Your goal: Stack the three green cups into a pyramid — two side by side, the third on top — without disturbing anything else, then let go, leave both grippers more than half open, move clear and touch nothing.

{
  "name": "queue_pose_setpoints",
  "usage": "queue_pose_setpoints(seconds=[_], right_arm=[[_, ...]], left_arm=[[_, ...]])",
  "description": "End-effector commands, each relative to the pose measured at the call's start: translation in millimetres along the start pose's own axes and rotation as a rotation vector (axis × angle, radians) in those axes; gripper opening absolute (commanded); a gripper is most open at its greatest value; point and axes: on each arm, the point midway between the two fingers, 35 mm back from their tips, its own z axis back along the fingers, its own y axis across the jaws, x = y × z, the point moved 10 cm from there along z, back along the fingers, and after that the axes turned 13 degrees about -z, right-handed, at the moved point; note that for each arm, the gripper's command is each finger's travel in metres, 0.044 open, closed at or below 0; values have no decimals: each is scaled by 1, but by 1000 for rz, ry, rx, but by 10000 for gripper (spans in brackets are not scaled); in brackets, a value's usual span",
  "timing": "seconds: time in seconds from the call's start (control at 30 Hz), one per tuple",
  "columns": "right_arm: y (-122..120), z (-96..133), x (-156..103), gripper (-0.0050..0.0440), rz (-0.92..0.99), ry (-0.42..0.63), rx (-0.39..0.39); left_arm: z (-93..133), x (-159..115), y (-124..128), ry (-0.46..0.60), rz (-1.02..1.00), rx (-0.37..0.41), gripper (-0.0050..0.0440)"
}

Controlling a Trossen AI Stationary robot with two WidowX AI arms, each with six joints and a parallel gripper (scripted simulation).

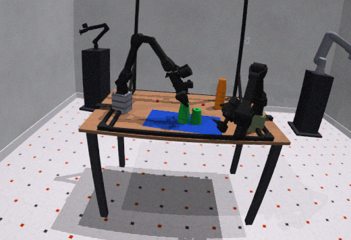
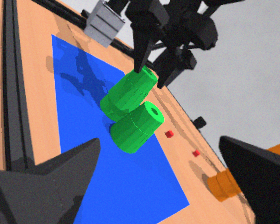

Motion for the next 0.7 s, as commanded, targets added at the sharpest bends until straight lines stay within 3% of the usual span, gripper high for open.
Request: queue_pose_setpoints(seconds=[0.0,0.67], right_arm=[[0,-3,-2,320,4,8,0],[0,-3,-2,213,4,8,0]], left_arm=[[-1,-1,1,-4,3,0,440],[-1,-1,1,-4,3,0,440]])
